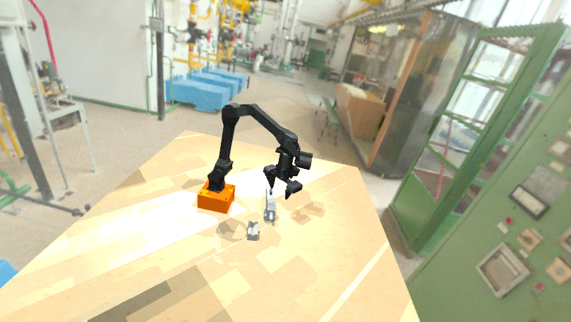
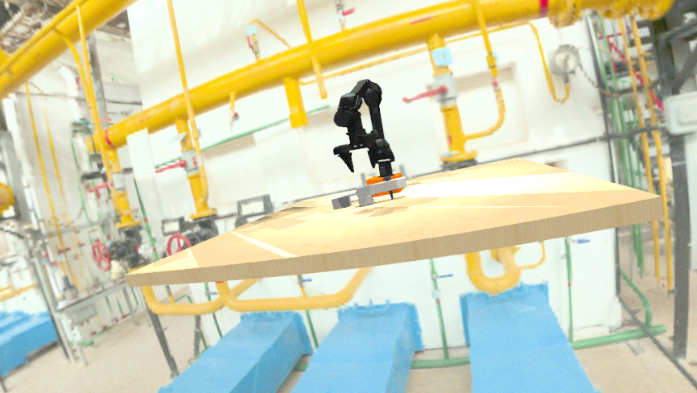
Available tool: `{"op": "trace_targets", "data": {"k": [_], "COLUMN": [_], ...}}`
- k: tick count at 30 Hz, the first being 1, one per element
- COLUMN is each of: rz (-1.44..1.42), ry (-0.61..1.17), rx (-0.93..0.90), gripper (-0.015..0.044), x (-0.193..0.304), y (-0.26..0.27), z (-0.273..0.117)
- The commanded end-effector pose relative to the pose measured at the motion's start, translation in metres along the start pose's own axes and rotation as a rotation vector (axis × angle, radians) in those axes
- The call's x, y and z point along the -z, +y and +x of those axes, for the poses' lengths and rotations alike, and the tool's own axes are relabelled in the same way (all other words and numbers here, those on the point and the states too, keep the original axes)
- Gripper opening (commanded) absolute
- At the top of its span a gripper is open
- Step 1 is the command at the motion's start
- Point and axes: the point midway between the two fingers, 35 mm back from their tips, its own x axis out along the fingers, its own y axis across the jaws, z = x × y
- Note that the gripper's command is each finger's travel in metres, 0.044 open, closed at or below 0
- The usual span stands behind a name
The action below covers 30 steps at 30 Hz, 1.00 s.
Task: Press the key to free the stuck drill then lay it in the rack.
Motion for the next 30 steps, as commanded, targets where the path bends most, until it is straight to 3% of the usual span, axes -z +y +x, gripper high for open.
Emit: {"op": "trace_targets", "data": {"k": [1, 9, 30], "rz": [-0.552, -0.877, -0.88], "ry": [0.005, 0.001, 0.001], "rx": [-0.024, -0.032, -0.032], "gripper": [0.044, 0.044, 0.044], "x": [0.045, 0.073, 0.073], "y": [-0.034, -0.049, -0.049], "z": [0.04, 0.063, 0.063]}}
